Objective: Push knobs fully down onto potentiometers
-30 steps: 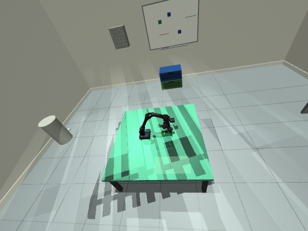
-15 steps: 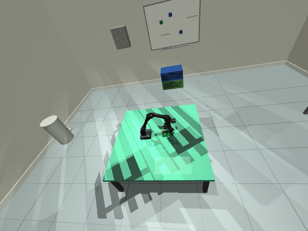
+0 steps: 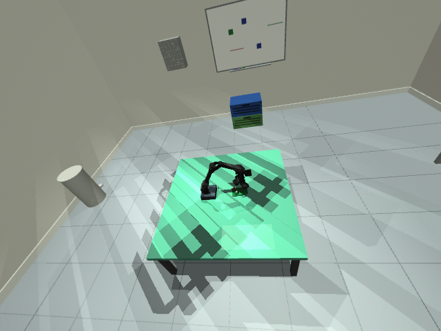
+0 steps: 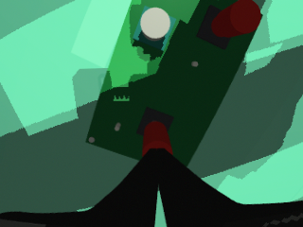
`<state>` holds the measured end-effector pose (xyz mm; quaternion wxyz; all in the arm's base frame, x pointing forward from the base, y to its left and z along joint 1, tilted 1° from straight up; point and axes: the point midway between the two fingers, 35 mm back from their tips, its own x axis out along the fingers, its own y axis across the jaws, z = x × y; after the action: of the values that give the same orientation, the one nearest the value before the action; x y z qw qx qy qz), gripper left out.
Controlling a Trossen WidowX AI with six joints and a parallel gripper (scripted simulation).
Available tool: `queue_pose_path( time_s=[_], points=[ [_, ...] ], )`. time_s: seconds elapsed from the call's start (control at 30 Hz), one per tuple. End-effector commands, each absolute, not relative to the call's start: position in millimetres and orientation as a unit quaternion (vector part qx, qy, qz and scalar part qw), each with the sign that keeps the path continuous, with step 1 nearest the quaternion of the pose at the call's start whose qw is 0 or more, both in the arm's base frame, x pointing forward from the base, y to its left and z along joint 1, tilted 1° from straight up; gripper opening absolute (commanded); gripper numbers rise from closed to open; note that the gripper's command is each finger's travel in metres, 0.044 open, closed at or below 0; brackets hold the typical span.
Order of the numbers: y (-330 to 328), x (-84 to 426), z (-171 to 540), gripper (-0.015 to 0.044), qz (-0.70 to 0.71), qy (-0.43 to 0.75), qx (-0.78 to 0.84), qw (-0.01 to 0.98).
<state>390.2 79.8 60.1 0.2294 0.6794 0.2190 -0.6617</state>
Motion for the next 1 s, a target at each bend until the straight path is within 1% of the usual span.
queue_pose_path(
  time_s=[0.0, 0.97],
  points=[
    [79.8, 389.9, 60.1, 0.0, -0.663, 0.218, 0.68, 0.227],
    [79.8, 390.0, 55.5, 0.0, -0.663, 0.218, 0.68, 0.227]
  ],
)
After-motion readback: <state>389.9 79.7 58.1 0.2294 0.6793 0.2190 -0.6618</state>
